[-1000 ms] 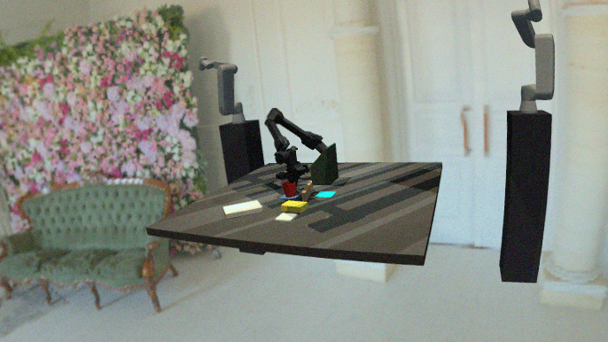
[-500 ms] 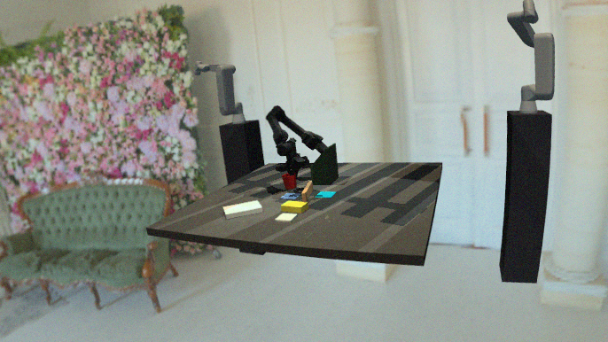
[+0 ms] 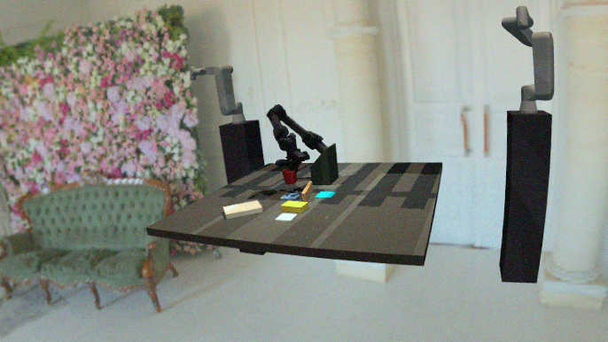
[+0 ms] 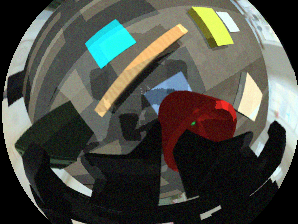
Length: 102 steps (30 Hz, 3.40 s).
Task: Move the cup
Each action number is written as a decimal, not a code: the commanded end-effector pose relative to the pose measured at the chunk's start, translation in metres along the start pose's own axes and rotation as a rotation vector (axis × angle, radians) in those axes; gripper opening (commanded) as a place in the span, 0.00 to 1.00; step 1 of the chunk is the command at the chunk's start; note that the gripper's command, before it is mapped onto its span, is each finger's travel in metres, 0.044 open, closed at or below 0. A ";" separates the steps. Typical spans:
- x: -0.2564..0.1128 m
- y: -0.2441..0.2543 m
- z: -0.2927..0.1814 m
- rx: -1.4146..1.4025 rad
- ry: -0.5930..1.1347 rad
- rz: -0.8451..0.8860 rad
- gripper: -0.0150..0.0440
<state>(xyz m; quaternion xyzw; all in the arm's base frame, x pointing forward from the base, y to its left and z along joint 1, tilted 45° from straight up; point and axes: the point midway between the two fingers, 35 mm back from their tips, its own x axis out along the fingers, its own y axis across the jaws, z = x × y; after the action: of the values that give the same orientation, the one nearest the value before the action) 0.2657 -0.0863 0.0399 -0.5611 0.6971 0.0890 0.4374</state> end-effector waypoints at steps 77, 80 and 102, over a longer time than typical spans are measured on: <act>-0.004 0.102 0.114 0.003 -0.007 0.000 0.25; -0.005 0.106 0.119 0.003 -0.008 0.000 0.25; 0.007 0.122 0.137 0.003 -0.008 0.000 0.25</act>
<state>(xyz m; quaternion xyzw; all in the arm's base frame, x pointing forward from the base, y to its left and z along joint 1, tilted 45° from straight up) 0.2310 0.0399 -0.0886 -0.5583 0.6952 0.0889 0.4439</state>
